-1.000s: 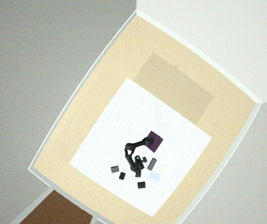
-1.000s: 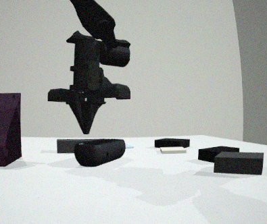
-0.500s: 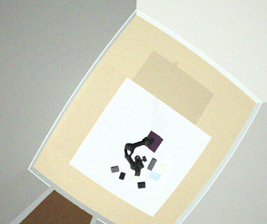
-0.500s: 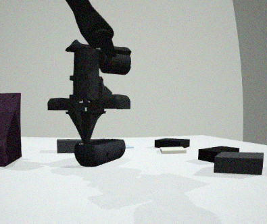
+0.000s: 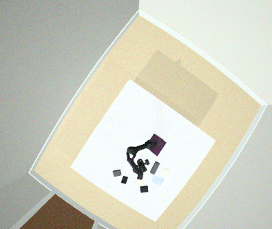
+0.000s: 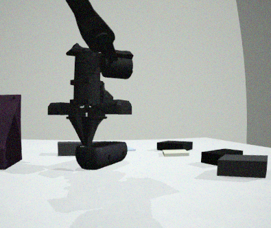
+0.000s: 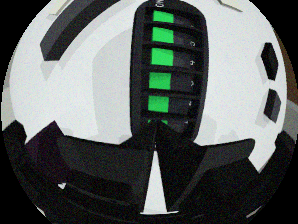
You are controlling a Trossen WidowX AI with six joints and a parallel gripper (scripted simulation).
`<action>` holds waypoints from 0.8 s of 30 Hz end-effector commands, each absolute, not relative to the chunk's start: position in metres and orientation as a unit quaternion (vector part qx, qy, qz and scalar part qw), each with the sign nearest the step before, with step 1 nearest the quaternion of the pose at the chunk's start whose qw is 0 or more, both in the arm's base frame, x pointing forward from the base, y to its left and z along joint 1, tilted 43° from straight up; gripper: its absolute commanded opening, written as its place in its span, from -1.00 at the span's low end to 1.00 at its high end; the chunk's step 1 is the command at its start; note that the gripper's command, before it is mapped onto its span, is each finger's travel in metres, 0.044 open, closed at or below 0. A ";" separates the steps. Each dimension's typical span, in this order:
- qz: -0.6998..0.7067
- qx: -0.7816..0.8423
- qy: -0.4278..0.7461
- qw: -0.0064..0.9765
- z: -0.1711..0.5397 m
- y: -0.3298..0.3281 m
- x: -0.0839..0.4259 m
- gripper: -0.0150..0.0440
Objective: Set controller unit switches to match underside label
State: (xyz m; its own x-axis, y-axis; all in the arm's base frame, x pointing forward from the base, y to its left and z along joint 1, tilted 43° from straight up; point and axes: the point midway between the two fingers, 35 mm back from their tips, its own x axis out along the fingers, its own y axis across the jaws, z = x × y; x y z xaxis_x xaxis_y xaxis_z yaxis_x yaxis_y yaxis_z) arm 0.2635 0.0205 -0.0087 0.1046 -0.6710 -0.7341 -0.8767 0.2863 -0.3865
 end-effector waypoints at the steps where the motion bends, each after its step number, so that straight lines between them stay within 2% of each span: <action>1: 0.112 -0.589 0.660 0.452 -0.009 0.019 0.263 -0.49; 16: 0.113 -0.589 0.660 0.453 0.023 0.050 0.259 -0.49; 24: 0.113 -0.589 0.660 0.453 0.019 0.057 0.286 -0.49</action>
